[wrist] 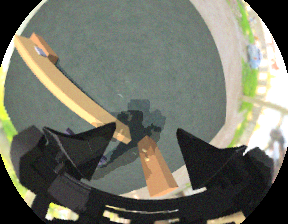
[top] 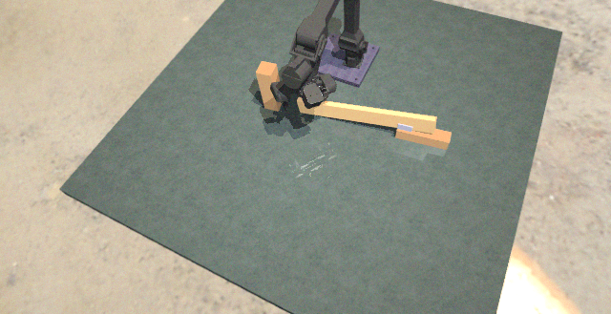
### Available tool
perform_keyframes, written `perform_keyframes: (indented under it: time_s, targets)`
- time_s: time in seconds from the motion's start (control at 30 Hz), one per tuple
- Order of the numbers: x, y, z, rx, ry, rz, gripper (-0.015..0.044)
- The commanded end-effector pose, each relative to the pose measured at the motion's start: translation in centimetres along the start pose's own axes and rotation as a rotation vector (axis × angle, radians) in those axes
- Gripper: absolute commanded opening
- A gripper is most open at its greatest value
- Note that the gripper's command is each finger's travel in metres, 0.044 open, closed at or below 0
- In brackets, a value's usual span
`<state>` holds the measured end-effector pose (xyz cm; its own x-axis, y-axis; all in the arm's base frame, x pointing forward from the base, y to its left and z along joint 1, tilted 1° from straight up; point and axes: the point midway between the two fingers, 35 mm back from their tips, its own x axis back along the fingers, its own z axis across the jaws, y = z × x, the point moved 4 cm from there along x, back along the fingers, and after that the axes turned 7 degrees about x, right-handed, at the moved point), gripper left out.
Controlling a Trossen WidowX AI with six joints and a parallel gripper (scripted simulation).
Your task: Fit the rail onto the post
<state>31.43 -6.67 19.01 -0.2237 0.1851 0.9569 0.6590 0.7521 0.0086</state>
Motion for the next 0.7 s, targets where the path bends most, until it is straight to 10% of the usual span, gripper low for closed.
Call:
perform_keyframes:
  time_s: [0.0, 0.67]
  targets:
    - [-0.8, -0.4, 6.8, 0.654, 0.201, -0.084, 0.0440]
    - [-1.0, -0.5, 8.6, 0.834, 0.249, -0.124, 0.0440]
